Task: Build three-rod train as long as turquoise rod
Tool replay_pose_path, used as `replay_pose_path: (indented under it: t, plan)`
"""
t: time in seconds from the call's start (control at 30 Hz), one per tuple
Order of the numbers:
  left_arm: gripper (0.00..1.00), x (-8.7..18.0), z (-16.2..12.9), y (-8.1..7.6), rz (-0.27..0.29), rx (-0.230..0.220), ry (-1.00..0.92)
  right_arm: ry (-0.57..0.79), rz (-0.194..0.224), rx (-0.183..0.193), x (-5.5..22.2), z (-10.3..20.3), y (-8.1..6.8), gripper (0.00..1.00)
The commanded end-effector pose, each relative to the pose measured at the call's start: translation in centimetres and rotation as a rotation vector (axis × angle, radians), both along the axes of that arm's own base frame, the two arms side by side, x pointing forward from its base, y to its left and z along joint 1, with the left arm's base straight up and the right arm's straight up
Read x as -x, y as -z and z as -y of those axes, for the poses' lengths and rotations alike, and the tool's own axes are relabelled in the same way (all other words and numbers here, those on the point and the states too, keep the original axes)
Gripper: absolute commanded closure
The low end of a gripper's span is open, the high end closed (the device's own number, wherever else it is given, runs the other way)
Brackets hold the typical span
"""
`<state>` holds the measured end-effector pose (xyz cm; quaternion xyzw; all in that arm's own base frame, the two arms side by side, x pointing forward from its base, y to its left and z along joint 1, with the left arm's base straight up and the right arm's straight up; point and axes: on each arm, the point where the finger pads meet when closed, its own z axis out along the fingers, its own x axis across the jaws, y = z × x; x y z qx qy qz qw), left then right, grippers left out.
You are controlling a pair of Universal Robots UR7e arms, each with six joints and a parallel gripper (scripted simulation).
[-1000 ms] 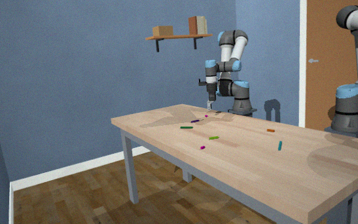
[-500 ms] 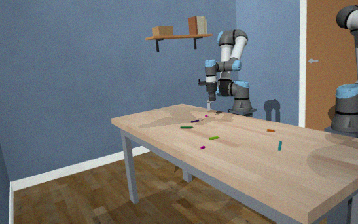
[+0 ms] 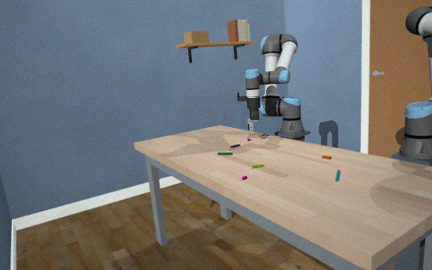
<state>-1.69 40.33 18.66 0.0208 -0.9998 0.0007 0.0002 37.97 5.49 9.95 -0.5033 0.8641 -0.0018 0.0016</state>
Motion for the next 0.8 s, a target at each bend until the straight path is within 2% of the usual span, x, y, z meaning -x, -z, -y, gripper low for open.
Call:
replay_pose_path:
  t: [0.0,0.13,0.2,0.3,0.7,0.77]
  plan:
    - [0.0,0.0,0.0,0.0,0.0,-0.001,0.0,-0.16,-0.003,-0.002,-2.8,-2.4,-1.0,0.0]
    - [0.0,0.0,0.0,0.0,0.0,-0.001,0.0,-0.277,-0.003,-0.002,-4.8,-4.2,-1.6,0.0]
    - [0.0,0.0,0.0,0.0,0.0,-0.001,0.0,-0.277,-0.003,-0.002,-4.8,-4.2,-1.6,0.0]
    - [0.0,0.0,0.0,0.0,0.0,-0.001,0.0,-0.398,-0.003,-0.001,-6.7,-6.1,-2.1,0.0]
    - [0.0,0.0,0.0,0.0,0.0,-0.001,0.0,-0.735,-0.003,0.0,-11.9,-11.6,-3.0,0.0]
    - [0.0,0.0,0.0,0.0,0.0,-0.001,0.0,-0.735,-0.003,0.0,-11.9,-11.6,-3.0,0.0]
